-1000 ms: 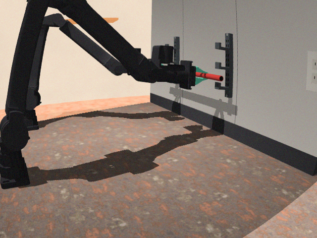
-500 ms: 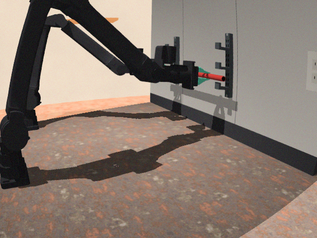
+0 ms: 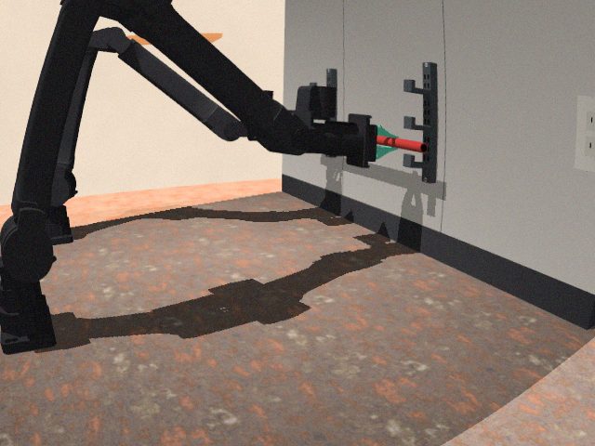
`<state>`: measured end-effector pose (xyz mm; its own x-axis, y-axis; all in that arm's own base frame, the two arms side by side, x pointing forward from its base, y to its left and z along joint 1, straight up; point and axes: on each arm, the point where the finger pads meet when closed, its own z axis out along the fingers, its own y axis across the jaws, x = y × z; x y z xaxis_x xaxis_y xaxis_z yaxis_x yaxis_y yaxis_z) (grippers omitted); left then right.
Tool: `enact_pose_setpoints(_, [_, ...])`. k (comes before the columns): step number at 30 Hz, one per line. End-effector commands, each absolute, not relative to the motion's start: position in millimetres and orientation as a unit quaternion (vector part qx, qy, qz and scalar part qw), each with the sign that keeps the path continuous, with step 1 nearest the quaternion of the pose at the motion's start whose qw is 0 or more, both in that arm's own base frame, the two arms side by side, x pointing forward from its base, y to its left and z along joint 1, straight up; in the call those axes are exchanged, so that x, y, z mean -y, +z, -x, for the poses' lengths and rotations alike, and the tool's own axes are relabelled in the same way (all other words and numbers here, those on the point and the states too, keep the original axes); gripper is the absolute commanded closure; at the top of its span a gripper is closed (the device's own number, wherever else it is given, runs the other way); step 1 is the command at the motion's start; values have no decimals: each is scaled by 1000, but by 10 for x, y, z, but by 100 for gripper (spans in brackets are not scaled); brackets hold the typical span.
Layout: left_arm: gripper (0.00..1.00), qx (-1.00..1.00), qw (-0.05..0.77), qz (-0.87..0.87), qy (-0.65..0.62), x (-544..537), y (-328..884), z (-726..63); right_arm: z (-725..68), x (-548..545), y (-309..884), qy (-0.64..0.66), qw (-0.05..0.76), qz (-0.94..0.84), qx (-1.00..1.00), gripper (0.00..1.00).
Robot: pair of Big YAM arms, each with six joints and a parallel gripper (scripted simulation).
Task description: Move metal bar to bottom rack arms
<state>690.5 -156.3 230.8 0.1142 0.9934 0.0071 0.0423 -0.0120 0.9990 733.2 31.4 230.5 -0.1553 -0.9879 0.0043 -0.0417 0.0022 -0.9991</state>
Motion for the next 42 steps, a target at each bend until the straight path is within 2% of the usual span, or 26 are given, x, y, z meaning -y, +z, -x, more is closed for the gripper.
enact_pose_setpoints(1, [100,-466,534,-513,484,1507,2752,-7185,-7539,-267,2812,-549,471,445,-529,100])
enact_pose_setpoints(42, [100,-466,534,-513,484,1528,2694,-7381,-7734,-237,2761,-549,471,445,-529,100])
